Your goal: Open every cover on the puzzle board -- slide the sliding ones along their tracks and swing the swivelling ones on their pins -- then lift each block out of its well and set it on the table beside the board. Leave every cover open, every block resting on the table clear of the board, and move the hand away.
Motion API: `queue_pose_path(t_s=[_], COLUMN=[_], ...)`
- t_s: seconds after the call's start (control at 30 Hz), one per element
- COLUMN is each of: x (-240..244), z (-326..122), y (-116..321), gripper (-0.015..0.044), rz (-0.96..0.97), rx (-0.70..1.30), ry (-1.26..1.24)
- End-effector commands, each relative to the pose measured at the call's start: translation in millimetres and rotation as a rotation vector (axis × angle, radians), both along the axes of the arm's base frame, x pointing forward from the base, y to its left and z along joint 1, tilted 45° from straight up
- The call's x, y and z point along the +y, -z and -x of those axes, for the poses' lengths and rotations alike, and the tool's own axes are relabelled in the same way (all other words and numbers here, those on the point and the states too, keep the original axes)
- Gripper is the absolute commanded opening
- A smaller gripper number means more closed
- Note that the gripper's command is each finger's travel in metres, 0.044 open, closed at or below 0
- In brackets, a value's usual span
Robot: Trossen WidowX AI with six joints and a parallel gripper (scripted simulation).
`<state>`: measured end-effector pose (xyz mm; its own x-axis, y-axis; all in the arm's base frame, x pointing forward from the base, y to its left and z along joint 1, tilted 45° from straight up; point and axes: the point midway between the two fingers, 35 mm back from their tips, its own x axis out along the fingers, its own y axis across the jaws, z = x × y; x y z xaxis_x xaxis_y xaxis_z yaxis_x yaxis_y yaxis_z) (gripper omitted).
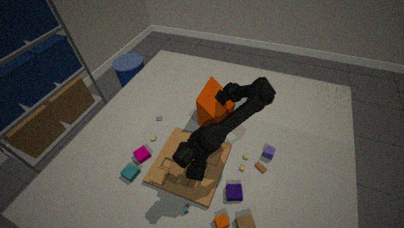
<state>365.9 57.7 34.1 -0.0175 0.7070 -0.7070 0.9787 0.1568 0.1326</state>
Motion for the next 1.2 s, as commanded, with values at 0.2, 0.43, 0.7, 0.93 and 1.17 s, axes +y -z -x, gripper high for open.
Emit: queue_pose_path(t_s=[0.2, 0.43, 0.7, 0.93, 1.17], x=[-16, -29, -44, -66, -88], z=[-2, -2, -2, -2, 0], y=[-15, -28, -29, -13, 4], gripper=[0.0080, 0.0080, 0.0080, 0.0080, 0.0080], rz=[0.007, 0.007, 0.012, 0.025, 0.037], rx=[-0.005, -0.005, -0.006, -0.007, -0.008], ry=[-0.002, -0.002, 0.000, 0.005, 0.008])
